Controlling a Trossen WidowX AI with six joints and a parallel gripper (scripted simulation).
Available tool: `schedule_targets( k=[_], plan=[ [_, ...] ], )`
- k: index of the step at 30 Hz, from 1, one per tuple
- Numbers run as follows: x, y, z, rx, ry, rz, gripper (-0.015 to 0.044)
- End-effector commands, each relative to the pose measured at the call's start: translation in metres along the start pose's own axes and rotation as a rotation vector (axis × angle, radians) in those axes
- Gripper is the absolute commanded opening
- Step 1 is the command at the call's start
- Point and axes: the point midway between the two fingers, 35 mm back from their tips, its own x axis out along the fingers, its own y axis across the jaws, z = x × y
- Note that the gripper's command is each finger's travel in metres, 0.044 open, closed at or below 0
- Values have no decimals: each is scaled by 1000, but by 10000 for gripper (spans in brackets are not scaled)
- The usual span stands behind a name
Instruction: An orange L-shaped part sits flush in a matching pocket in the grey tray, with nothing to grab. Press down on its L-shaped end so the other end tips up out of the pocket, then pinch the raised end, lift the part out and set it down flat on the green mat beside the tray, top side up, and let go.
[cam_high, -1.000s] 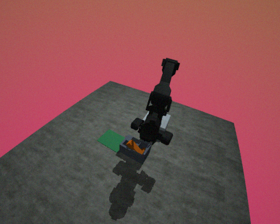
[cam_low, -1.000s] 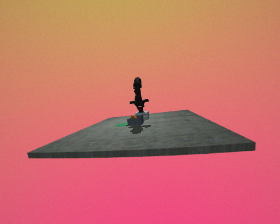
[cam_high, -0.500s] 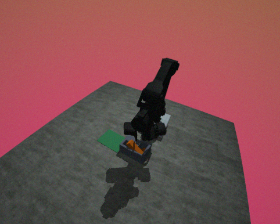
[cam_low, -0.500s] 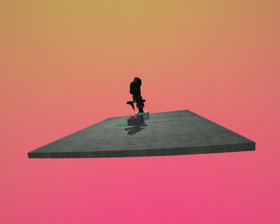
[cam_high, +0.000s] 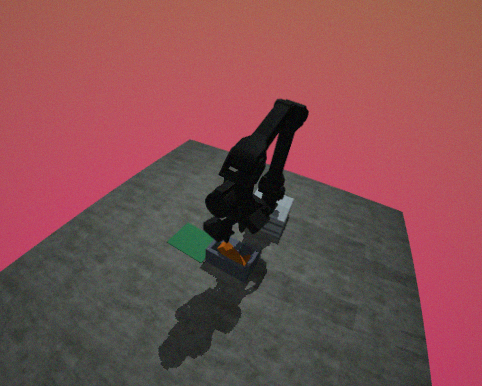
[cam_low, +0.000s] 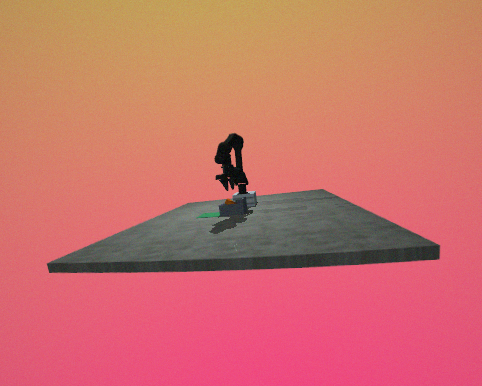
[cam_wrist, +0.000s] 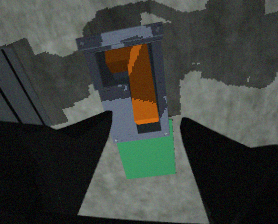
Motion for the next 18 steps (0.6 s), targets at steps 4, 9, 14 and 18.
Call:
schedule_targets(
  k=[4, 9, 14, 18],
  plan=[
    [0, -2, -13, -253, 5, 9, 280],
    [11, -3, -13, -253, 5, 9, 280],
    [33, -2, -13, -253, 5, 9, 280],
    [35, -2, -13, -253, 5, 9, 280]
  ],
)
